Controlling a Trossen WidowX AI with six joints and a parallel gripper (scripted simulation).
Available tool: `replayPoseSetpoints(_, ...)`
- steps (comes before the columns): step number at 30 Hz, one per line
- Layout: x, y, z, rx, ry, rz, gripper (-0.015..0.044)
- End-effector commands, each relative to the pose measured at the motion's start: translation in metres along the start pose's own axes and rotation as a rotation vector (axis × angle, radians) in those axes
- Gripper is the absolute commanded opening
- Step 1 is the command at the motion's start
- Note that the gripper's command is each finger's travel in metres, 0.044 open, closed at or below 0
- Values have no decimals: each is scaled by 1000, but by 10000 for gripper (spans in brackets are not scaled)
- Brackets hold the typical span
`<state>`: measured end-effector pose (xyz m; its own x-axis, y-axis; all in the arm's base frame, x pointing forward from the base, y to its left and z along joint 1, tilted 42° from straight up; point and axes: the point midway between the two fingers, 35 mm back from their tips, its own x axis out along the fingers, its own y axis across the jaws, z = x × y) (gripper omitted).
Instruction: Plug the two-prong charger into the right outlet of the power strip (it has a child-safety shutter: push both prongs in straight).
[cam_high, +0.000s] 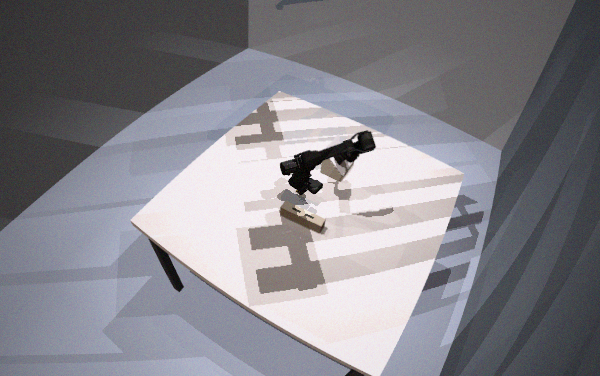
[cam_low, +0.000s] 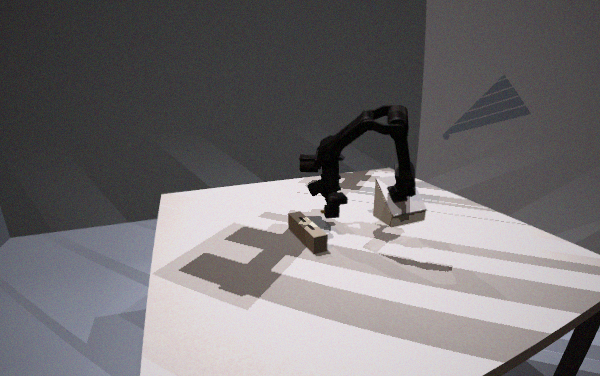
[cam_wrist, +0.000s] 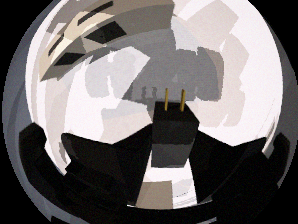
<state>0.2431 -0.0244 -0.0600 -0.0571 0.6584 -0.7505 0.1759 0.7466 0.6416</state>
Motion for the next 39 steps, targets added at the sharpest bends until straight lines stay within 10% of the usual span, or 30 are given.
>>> replayPoseSetpoints(1, 4, 8, 0, -46, 2, 2, 0)
replayPoseSetpoints(39, 14, 46, 29, -222, 3, 7, 0)
